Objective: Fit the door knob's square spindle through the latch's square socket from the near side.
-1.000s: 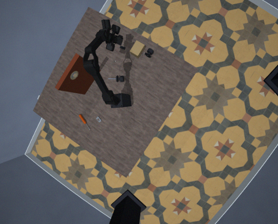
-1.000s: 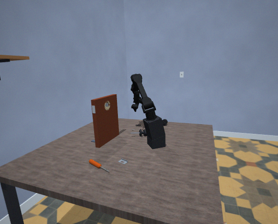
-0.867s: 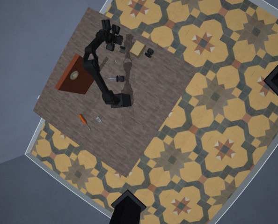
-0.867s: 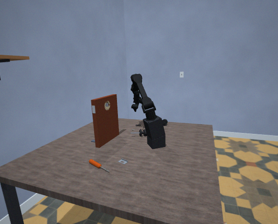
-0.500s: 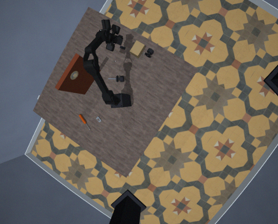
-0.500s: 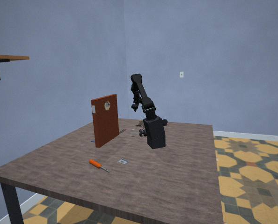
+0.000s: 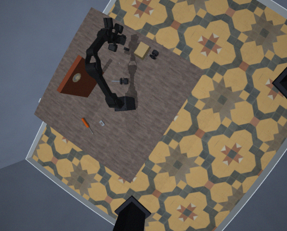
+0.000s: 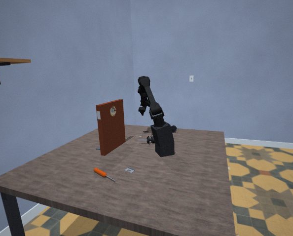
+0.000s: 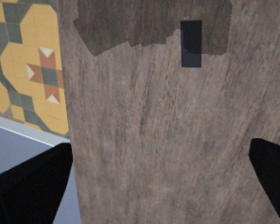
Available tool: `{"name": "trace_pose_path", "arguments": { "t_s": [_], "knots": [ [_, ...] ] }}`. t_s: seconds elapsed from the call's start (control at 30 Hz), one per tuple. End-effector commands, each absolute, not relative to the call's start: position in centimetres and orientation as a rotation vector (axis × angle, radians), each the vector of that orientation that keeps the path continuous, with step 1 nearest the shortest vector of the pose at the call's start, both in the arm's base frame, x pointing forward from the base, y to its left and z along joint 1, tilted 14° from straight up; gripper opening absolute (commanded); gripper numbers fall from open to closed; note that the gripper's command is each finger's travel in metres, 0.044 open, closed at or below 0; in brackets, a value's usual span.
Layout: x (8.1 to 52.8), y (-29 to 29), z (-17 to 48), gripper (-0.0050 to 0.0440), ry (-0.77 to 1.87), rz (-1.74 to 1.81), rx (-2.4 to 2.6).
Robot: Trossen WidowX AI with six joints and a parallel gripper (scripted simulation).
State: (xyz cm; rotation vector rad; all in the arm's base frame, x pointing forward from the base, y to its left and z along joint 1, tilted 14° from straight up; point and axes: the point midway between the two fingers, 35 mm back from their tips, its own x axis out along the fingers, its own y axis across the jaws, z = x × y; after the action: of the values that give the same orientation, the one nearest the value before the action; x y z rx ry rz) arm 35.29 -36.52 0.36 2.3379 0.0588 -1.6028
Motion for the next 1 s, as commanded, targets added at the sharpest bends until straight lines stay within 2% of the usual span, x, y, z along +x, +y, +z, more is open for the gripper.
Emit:
{"name": "trace_pose_path", "arguments": {
  "t_s": [0.0, 0.1, 0.4, 0.6, 0.67, 0.97],
  "knots": [
    [36.1, -35.1, 2.9, 0.044, 0.087, -1.545, 2.311],
    [36.4, -34.0, 4.3, 0.044, 0.107, -1.511, 2.293],
    [36.9, -23.7, 14.2, 0.044, 0.256, -1.232, 2.135],
    [35.2, -17.0, 18.4, 0.044, 0.344, -1.058, 2.033],
    [35.2, -17.0, 18.4, 0.044, 0.344, -1.058, 2.033],
    [30.5, -6.7, 22.3, 0.044, 0.501, -0.731, 1.849]
  ]
}}
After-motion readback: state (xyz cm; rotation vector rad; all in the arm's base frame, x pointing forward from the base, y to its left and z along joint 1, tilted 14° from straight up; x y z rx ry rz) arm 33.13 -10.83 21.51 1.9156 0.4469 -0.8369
